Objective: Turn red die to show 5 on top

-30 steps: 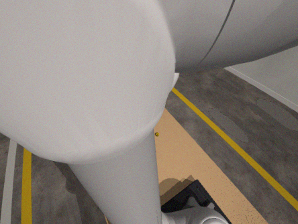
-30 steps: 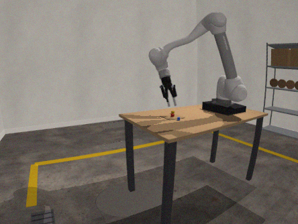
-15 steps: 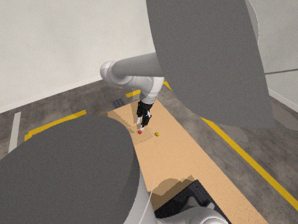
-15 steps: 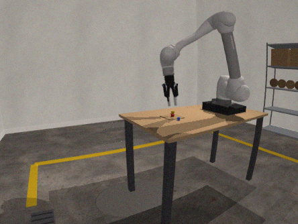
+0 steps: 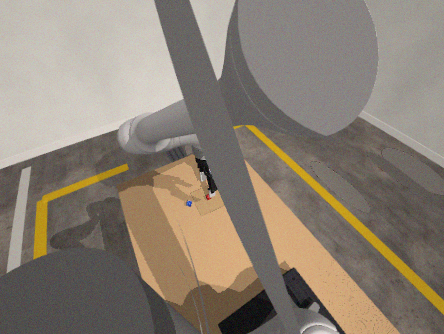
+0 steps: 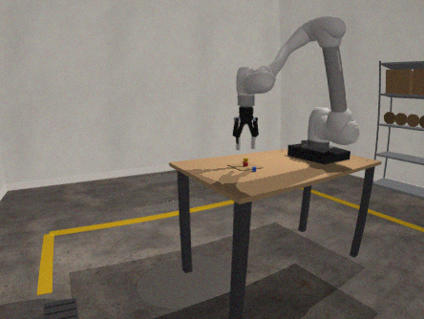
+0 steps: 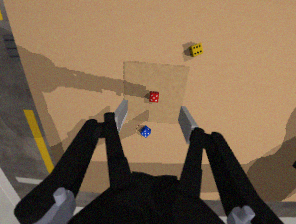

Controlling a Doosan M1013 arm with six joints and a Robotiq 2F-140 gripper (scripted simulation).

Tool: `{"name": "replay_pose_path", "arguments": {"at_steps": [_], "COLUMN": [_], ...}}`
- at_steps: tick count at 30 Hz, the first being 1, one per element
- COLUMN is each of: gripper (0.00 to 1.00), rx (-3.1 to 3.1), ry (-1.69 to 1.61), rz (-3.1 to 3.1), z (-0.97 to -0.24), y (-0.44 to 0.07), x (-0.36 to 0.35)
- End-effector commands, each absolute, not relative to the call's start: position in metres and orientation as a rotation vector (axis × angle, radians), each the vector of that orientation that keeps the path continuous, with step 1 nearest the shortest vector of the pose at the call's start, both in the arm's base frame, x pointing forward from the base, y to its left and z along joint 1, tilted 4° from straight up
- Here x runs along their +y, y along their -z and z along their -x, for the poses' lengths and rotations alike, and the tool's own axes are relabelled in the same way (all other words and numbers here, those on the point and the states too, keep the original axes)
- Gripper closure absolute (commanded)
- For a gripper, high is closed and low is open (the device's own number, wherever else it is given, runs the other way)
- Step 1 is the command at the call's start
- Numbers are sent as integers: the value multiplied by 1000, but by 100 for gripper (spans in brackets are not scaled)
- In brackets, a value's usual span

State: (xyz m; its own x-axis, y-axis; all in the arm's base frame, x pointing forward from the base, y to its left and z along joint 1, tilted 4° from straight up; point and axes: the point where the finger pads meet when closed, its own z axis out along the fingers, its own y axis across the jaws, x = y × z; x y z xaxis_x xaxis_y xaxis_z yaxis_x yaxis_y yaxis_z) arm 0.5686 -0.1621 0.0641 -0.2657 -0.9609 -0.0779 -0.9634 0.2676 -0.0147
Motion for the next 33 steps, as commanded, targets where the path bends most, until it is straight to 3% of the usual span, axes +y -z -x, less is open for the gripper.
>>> {"name": "replay_pose_path", "arguments": {"at_steps": [1, 20, 33], "gripper": [0, 0, 0], "rx": [2450, 2450, 2450], "ry": [-51, -51, -51], "rz": [1861, 1861, 1861], "z": [-569, -568, -567], "y": [-64, -68, -118], "x": [-161, -162, -165]}}
